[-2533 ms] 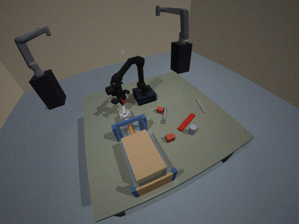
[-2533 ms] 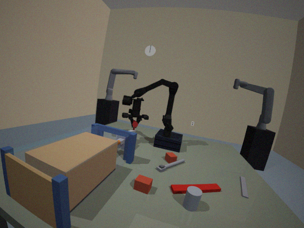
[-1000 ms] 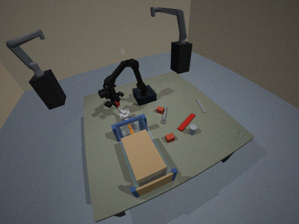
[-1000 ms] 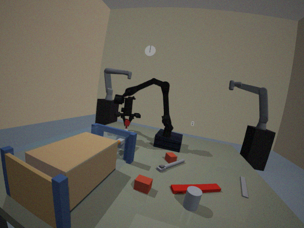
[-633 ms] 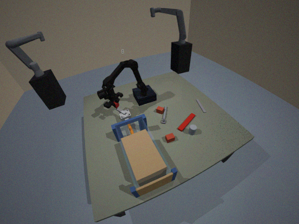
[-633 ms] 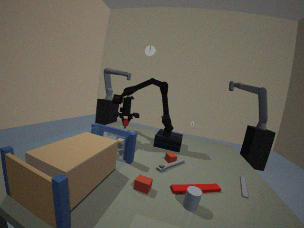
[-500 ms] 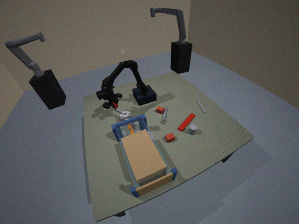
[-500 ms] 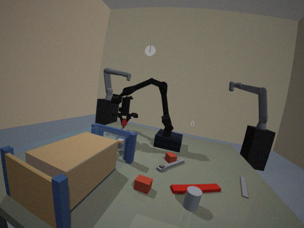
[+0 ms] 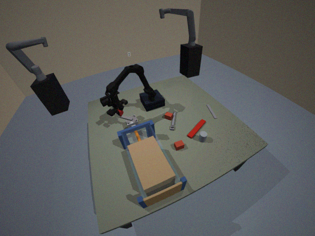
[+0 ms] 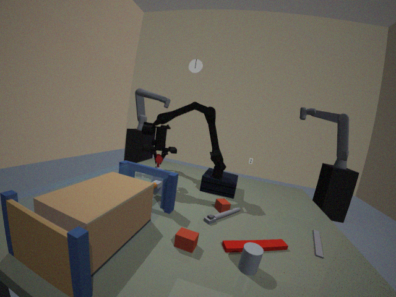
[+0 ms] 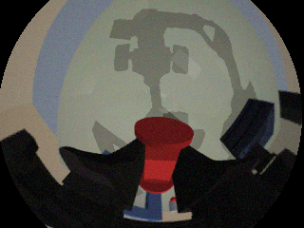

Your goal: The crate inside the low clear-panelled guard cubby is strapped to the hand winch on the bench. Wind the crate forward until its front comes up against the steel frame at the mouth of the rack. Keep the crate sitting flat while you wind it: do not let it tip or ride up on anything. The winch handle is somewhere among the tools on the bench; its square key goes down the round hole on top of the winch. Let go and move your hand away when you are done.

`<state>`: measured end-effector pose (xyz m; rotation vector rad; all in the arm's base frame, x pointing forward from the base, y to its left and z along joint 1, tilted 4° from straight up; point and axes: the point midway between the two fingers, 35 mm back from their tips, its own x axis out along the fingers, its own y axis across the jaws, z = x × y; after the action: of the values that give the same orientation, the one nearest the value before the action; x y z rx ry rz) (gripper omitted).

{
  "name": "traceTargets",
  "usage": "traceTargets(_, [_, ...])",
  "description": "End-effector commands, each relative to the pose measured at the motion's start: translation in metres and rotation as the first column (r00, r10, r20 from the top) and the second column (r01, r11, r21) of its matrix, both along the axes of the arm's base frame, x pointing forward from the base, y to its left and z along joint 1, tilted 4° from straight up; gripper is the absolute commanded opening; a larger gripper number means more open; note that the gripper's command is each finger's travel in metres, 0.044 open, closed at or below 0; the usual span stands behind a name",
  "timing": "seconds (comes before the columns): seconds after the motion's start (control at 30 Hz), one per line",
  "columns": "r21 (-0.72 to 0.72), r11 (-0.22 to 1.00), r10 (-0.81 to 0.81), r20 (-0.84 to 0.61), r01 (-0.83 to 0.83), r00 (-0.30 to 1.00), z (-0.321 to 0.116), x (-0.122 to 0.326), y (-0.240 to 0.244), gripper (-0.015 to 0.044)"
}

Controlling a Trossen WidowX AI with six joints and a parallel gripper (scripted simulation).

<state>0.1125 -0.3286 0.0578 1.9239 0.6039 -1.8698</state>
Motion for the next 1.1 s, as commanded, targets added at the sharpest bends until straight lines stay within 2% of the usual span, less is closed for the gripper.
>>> traceTargets(0.0, [-0.012, 1.0, 0.003, 0.023, -0.003, 1.0, -0.001, 0.013, -0.008, 0.0])
traceTargets(1.07, [-0.014, 1.0, 0.003, 0.025, -0.003, 1.0, 0.001, 0.044, -0.022, 0.0])
